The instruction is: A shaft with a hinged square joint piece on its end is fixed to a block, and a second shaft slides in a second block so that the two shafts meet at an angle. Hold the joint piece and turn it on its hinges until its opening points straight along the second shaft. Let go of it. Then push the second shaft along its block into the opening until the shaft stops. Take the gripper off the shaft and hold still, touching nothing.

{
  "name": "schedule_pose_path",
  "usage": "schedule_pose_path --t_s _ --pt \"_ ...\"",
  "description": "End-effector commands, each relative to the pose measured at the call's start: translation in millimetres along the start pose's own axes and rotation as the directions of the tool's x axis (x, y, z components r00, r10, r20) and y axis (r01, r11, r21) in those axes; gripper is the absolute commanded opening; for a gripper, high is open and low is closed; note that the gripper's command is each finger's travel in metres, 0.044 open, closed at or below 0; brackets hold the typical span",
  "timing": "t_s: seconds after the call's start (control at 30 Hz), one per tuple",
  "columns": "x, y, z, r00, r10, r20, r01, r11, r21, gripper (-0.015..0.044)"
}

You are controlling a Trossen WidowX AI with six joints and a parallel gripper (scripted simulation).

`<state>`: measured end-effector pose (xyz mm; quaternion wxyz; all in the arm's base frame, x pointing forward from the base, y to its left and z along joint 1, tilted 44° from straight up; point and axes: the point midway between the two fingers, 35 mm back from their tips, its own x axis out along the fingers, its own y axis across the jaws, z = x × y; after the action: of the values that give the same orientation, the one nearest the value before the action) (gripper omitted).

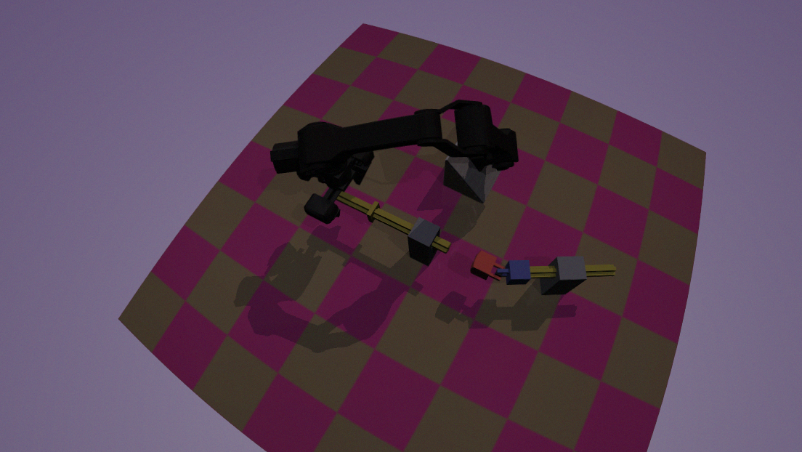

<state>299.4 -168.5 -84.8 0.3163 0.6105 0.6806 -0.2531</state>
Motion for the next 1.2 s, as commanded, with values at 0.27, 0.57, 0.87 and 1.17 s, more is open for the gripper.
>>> schedule_pose_path --t_s 0.27,0.57,0.87,1.17 --pt "16 1 0 1.0 0.004 -0.003 -0.004 1.0 0.017 0.044" --pt "30 1 -1 1.0 0.004 -0.004 -0.004 1.0 0.017 0.044" --pt "31 1 -1 1.0 0.005 -0.004 -0.004 1.0 0.017 0.0256" --pt "31 1 -1 1.0 0.005 -0.004 -0.004 1.0 0.017 0.0102"
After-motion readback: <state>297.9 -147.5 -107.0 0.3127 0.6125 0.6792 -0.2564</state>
